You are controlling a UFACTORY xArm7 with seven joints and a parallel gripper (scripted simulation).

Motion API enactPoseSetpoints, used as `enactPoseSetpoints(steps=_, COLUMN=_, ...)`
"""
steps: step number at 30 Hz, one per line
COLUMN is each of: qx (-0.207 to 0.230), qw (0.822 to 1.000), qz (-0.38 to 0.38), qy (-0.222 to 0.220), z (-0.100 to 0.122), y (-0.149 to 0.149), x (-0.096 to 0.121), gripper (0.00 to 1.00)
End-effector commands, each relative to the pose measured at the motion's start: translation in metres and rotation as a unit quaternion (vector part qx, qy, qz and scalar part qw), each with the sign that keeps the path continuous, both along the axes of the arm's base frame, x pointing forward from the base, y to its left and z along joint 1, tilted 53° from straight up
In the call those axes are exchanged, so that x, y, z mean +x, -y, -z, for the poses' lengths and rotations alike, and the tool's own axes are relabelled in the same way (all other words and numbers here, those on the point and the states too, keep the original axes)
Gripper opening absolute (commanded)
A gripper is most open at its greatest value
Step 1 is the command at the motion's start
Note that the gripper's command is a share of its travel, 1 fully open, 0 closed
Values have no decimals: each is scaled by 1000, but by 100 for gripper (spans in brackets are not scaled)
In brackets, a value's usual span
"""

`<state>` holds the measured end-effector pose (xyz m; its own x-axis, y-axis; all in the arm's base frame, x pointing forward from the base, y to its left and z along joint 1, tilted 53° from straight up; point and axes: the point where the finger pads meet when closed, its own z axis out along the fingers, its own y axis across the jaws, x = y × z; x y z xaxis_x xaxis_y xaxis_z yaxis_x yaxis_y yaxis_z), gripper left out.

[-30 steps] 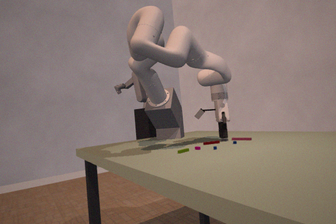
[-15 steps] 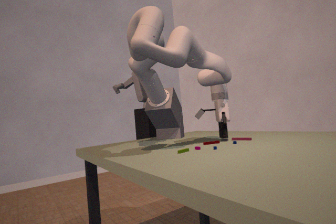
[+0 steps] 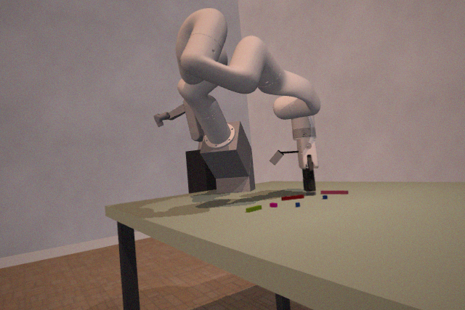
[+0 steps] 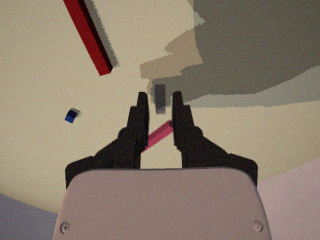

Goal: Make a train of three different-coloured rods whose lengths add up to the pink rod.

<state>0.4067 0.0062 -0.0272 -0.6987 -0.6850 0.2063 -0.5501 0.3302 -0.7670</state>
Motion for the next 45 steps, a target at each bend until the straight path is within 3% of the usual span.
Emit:
enactPoseSetpoints(steps=1, qx=1, qw=1000, qz=-2, qy=0, z=0, y=-2, x=0, gripper=24)
enactPoseSetpoints(steps=45, qx=1, qw=1000, qz=-2, qy=0, z=8, y=7, x=7, gripper=24)
